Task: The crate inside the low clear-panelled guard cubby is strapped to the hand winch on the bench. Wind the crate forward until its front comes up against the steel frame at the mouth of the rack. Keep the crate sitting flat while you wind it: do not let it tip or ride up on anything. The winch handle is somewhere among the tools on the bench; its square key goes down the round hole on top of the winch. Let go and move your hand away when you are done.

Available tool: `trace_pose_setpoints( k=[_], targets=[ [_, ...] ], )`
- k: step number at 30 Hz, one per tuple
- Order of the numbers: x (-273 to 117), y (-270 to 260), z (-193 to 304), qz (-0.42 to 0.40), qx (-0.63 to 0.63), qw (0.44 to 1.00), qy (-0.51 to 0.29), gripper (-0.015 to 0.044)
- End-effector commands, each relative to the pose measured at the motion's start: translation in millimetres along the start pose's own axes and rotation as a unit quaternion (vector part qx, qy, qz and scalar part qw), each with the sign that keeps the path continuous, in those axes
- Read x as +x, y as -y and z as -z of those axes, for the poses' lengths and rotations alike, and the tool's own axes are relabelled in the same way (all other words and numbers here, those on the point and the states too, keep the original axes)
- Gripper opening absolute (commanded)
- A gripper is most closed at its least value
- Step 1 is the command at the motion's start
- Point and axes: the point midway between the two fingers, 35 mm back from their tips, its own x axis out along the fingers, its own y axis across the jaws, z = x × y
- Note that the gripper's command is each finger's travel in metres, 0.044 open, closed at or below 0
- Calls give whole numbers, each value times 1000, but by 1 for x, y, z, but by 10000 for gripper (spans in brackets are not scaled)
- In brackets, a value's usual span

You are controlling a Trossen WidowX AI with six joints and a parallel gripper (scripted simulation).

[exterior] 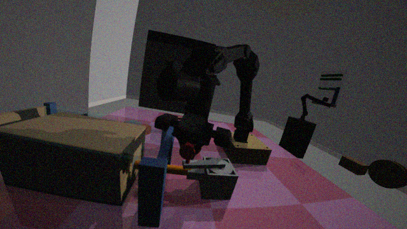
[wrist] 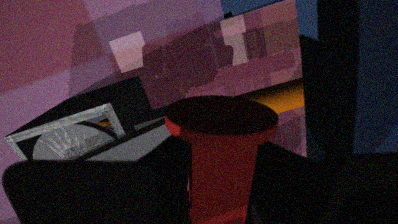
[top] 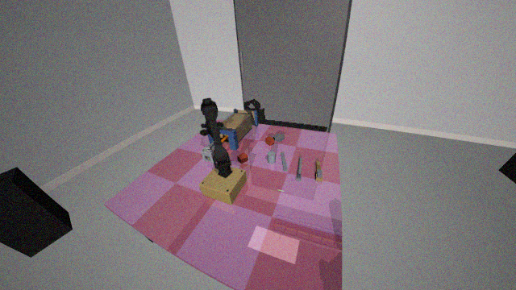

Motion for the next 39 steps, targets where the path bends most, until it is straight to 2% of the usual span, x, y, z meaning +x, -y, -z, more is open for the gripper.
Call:
trace_pose_setpoints(
  k=[1, 39],
  targets=[
    [1, -14, -15, -11, -10, 1000, 11, 0],
    [-1, -45, -40, -13, -9, 1000, 12, 0]
  ],
)
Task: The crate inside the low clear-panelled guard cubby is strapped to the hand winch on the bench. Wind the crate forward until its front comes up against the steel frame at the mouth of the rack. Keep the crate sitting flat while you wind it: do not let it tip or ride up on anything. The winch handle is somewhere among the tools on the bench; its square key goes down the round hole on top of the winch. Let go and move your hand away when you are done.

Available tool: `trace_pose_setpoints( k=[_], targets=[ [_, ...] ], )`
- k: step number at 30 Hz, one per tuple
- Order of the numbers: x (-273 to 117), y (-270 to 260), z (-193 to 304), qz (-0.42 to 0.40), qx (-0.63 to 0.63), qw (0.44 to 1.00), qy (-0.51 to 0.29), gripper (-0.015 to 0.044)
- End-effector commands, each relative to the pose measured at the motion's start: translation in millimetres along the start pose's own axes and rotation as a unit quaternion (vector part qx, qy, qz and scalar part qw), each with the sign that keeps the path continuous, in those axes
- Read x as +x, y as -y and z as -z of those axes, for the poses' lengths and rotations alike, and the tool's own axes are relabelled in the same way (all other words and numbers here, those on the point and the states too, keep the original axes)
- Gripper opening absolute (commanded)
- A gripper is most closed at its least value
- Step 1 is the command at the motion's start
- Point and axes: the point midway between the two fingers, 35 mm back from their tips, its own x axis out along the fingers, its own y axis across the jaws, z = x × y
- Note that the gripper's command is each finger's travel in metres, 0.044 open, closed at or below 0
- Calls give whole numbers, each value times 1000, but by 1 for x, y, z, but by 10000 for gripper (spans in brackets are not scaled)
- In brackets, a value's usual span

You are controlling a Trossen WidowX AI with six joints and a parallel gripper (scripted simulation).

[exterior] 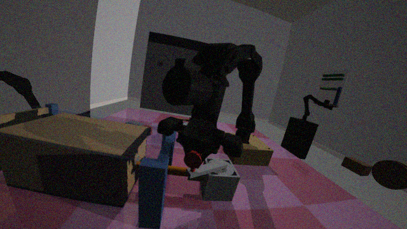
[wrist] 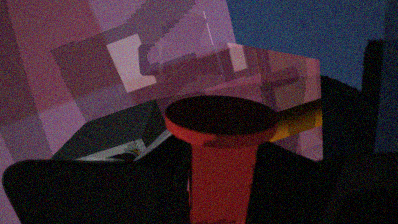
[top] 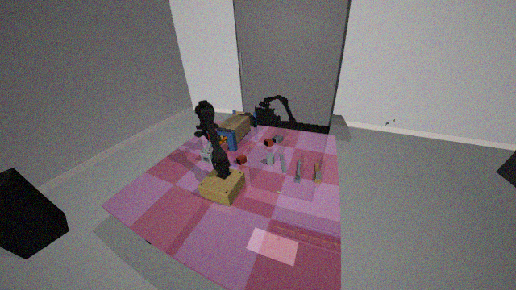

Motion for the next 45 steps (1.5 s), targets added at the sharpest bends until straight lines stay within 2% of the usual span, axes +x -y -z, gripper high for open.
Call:
trace_pose_setpoints(
  k=[1, 45],
  targets=[
    [0, -27, -14, -21, -22, 999, 12, 0],
    [0, -34, -17, -22, -22, 999, 12, 0]
  ],
)
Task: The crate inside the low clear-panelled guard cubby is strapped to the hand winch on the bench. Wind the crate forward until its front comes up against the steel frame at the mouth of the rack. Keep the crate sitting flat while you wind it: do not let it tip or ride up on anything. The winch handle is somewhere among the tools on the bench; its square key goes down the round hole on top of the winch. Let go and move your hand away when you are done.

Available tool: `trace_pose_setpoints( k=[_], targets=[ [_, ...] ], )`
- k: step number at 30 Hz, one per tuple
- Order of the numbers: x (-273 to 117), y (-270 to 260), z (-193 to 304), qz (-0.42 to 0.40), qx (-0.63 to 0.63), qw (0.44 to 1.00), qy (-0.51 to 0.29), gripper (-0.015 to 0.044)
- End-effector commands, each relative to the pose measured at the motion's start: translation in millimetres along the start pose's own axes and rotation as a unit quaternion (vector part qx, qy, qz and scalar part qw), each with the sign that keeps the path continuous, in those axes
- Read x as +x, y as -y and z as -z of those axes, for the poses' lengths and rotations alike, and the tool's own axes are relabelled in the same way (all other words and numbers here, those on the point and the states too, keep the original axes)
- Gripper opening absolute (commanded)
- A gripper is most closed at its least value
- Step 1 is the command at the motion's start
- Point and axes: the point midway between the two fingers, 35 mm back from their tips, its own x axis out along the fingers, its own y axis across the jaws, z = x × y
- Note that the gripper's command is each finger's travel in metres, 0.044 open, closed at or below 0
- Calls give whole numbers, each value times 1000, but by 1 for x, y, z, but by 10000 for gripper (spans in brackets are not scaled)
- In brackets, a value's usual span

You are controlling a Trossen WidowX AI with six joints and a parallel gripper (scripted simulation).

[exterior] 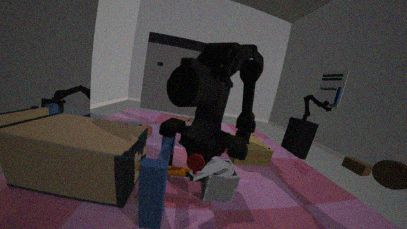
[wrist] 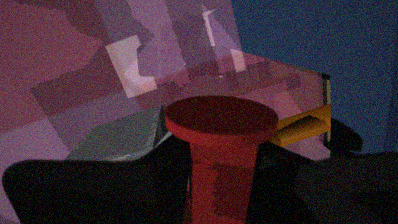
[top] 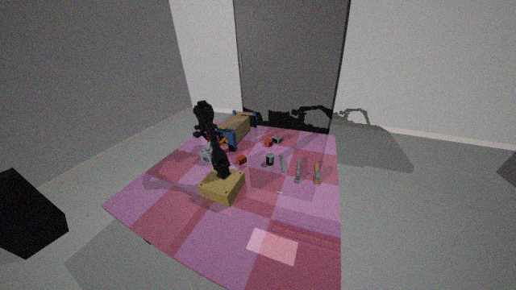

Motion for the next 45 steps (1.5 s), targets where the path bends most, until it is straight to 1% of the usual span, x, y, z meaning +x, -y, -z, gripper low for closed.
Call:
trace_pose_setpoints(
  k=[1, 28, 45],
  targets=[
    [0, -27, -11, -24, -18, 999, 10, 0],
    [-1, -58, -18, -26, -18, 999, 10, 0],
    [-2, -69, -18, -26, -18, 999, 10, 0]
  ],
)
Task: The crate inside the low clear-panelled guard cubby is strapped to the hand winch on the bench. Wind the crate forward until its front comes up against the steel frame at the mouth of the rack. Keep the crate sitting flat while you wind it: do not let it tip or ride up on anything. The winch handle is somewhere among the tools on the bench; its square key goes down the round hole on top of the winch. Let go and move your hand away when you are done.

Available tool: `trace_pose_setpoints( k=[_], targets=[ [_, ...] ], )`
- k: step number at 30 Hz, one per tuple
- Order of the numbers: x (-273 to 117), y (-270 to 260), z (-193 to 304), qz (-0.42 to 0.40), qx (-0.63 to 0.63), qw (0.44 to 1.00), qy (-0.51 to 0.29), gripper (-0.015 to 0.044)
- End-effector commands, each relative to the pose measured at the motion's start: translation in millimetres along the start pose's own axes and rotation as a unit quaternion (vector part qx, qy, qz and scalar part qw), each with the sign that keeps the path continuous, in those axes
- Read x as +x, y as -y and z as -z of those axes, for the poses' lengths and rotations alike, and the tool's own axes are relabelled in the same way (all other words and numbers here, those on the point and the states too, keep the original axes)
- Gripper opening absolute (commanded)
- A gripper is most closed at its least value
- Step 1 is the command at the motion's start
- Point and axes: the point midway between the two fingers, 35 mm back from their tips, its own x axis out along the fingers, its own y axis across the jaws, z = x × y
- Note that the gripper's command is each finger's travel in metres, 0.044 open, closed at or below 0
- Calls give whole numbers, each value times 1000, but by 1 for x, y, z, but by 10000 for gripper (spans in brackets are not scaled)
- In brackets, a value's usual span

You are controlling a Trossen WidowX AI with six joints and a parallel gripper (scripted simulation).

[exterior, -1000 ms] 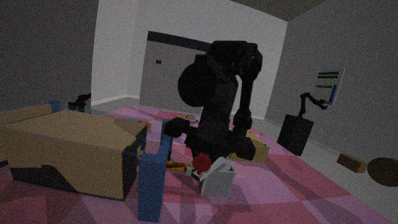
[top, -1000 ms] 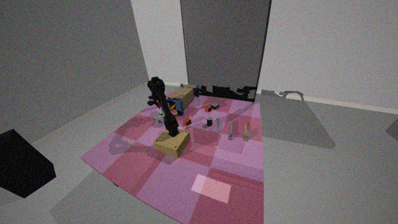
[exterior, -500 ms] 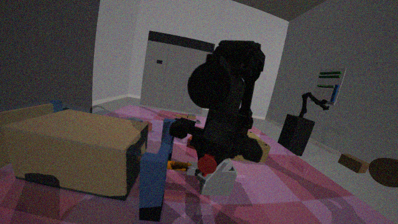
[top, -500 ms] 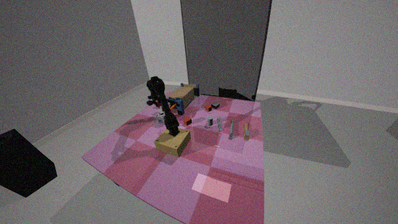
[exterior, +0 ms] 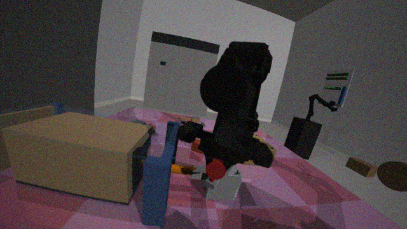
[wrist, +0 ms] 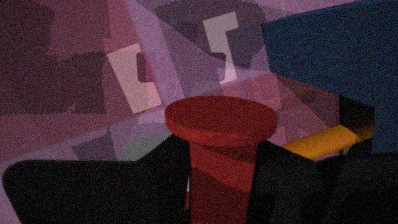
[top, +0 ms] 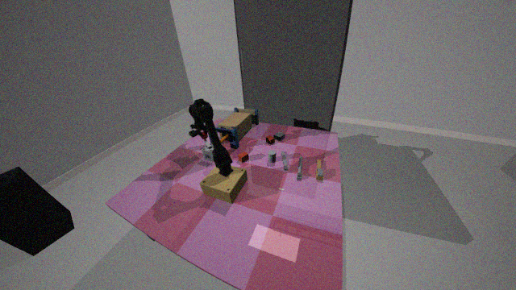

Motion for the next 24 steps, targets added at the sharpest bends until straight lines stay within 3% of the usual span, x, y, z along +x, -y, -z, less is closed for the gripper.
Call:
trace_pose_setpoints(
  k=[1, 24],
  targets=[
    [1, -30, -1, -28, -22, 999, -5, 0],
    [1, -32, 0, -28, -22, 999, -5, 0]
  ],
)
